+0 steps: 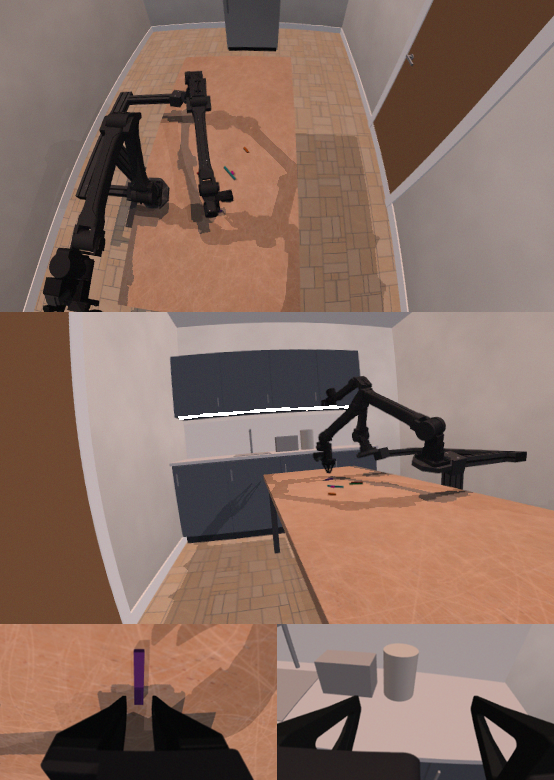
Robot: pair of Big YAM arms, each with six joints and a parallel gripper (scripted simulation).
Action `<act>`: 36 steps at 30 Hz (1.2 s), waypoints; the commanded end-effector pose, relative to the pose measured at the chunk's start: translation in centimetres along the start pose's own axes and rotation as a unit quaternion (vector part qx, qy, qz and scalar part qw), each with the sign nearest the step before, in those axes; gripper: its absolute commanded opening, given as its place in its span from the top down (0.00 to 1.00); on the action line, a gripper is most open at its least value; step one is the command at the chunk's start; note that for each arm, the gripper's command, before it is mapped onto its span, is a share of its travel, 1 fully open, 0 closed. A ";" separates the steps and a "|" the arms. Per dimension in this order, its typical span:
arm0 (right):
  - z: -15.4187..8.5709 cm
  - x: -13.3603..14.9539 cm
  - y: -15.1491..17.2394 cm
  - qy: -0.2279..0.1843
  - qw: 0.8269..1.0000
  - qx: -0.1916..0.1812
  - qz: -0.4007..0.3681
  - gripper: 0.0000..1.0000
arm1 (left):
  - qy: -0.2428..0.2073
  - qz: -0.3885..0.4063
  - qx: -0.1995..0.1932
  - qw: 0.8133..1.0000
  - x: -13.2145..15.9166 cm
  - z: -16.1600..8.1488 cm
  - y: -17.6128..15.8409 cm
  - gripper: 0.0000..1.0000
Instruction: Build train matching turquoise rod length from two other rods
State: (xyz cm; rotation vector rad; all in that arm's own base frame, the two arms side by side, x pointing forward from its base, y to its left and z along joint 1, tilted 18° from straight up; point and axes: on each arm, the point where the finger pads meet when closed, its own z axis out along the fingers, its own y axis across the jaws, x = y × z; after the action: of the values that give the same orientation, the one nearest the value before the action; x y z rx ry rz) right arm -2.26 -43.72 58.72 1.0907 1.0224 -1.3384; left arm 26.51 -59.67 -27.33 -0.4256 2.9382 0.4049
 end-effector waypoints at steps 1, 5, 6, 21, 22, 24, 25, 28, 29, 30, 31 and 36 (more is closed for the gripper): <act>-0.8 -4.9 -0.6 -0.037 0.999 0.005 -0.006 0.00 | -0.001 -0.002 0.016 1.000 -0.9 0.5 -1.4 0.77; -0.8 -4.9 -0.6 -0.037 0.999 0.005 -0.006 0.00 | -0.002 0.000 0.021 1.000 -0.6 0.7 -1.8 0.77; -0.8 -4.9 -0.6 -0.037 0.999 0.005 -0.006 0.00 | -0.002 -0.001 0.022 1.000 -0.7 0.7 -1.9 0.77; -0.8 -4.9 -0.6 -0.037 0.999 0.005 -0.006 0.00 | -0.002 -0.002 0.018 1.000 -0.8 2.3 -1.6 0.77; -0.8 -4.9 -0.6 -0.037 0.999 0.005 -0.006 0.00 | -0.002 -0.002 0.018 1.000 -0.8 2.3 -1.6 0.77; -0.8 -4.9 -0.6 -0.037 0.999 0.005 -0.006 0.00 | -0.002 -0.002 0.020 1.000 -0.9 1.9 -1.8 0.77; -0.8 -4.9 -0.6 -0.037 0.999 0.005 -0.006 0.00 | -0.002 -0.003 0.026 1.000 -1.0 1.2 -2.1 0.77; -0.8 -4.9 -0.6 -0.037 0.999 0.005 -0.006 0.00 | -0.003 -0.004 0.031 1.000 -1.1 0.7 -2.3 0.77; -0.8 -4.9 -0.6 -0.037 0.999 0.005 -0.006 0.00 | -0.003 -0.004 0.031 1.000 -1.1 0.7 -2.3 0.77; -0.8 -4.9 -0.6 -0.037 0.999 0.005 -0.006 0.00 | -0.003 -0.003 0.028 1.000 -1.1 0.7 -2.2 0.77; -0.8 -4.9 -0.6 -0.037 0.999 0.005 -0.006 0.00 | -0.003 -0.003 0.027 1.000 -1.1 0.8 -2.1 0.77; -0.8 -4.9 -0.6 -0.037 0.999 0.005 -0.006 0.00 | -0.003 -0.003 0.027 1.000 -1.1 0.8 -2.1 0.77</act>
State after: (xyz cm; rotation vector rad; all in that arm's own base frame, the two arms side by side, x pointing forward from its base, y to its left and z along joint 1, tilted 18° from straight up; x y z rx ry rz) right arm -2.26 -43.72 58.72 1.0907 1.0224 -1.3384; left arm 26.68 -58.76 -29.99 -0.4242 2.9386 0.4136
